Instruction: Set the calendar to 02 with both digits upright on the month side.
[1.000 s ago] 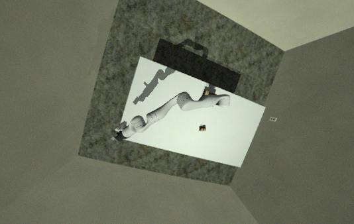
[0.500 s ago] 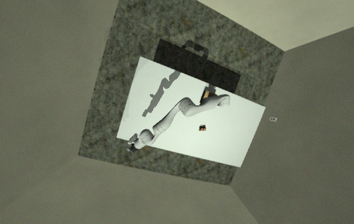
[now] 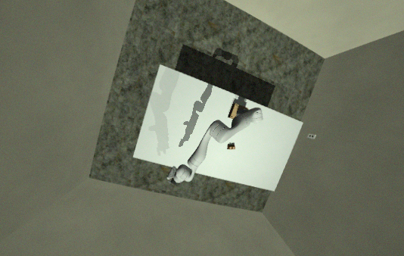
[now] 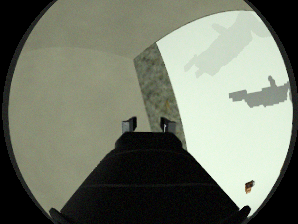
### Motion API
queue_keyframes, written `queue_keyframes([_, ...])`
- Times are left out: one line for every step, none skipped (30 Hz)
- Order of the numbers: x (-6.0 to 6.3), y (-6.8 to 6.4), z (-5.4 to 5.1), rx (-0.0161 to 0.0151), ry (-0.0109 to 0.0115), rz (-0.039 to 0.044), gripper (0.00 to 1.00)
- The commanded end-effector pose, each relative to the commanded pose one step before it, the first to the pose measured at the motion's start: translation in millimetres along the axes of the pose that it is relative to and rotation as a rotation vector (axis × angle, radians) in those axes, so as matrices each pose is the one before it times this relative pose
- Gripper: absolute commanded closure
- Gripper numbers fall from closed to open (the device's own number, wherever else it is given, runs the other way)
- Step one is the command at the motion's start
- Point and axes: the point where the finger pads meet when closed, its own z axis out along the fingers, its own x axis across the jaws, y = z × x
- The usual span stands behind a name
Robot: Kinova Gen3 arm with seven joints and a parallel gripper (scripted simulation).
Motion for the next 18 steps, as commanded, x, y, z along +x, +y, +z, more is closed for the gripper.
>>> queue_keyframes([2.01, 49.05, 2.07, -0.03578, 0.02305, -0.04011, 0.00])
queue_keyframes([9.56, 29.98, 3.68, -0.02371, 0.02864, -0.01441, 0.00])
queue_keyframes([0.00, 0.00, 0.00, 0.00000, 0.00000, 0.00000, 0.00])
queue_keyframes([10.44, 29.87, 3.62, -0.02255, 0.02979, -0.01528, 0.00])
queue_keyframes([0.00, 0.00, 0.00, 0.00000, 0.00000, 0.00000, 0.00])
queue_keyframes([11.30, 29.57, 3.55, -0.02117, 0.03081, -0.01610, 0.00])
queue_keyframes([0.00, 0.00, 0.00, 0.00000, 0.00000, 0.00000, 0.00])
queue_keyframes([12.13, 29.09, 3.45, -0.01960, 0.03168, -0.01685, 0.00])
queue_keyframes([0.00, 0.00, 0.00, 0.00000, 0.00000, 0.00000, 0.00])
queue_keyframes([12.92, 28.45, 3.34, -0.01786, 0.03238, -0.01753, 0.00])
queue_keyframes([0.00, 0.00, 0.00, 0.00000, 0.00000, 0.00000, 0.00])
queue_keyframes([13.64, 27.64, 3.22, -0.01598, 0.03289, -0.01813, 0.00])
queue_keyframes([0.00, 0.00, 0.00, 0.00000, 0.00000, 0.00000, 0.00])
queue_keyframes([0.00, 0.00, 0.00, 0.00000, 0.00000, 0.00000, 0.00])
queue_keyframes([14.29, 26.70, 3.08, -0.01399, 0.03321, -0.01862, 0.00])
queue_keyframes([14.82, 25.47, 2.93, -0.01192, 0.03334, -0.01901, 0.00])
queue_keyframes([0.05, 0.14, 0.01, 0.00000, 0.00000, 0.00000, 0.00])
queue_keyframes([15.35, 24.43, 2.79, -0.00981, 0.03326, -0.01930, 0.00])
